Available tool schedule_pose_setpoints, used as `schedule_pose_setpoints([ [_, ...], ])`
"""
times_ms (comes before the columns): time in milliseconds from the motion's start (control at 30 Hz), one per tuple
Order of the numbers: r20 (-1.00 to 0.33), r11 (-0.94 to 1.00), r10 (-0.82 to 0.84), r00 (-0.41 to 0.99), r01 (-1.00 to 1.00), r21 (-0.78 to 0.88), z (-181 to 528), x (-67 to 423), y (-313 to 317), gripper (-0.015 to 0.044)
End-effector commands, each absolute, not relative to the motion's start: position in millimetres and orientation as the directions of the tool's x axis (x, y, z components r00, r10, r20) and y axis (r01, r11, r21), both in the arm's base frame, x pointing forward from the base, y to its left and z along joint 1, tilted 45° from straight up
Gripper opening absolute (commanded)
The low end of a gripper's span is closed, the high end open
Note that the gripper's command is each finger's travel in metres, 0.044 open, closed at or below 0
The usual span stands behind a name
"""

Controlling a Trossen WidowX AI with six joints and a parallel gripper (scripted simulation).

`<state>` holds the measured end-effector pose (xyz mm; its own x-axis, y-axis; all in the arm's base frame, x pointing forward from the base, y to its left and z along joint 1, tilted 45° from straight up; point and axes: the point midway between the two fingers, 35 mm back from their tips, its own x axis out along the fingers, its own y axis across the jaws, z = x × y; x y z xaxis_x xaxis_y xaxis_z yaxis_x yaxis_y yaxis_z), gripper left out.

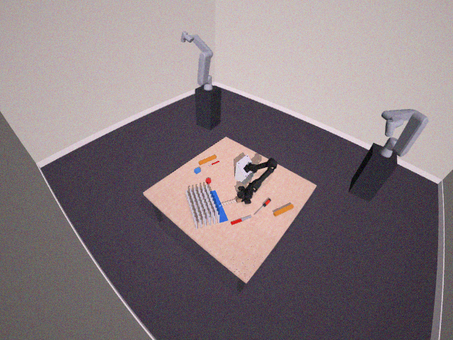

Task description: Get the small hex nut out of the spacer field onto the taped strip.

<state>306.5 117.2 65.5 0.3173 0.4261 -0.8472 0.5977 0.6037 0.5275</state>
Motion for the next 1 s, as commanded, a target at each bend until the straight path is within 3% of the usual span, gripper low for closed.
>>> schedule_pose_setpoints([
  [0, -0.848, 0.600, 0.416, 0.328, 0.602, 0.527, 73, 307, 109, 0.0000],
  [667, -0.849, 0.605, 0.412, 0.330, 0.598, 0.526, 156, 297, 26, 0.0000],
  [967, -0.847, 0.734, 0.437, 0.302, 0.424, 0.530, 157, 299, 52, 0.0000],
])
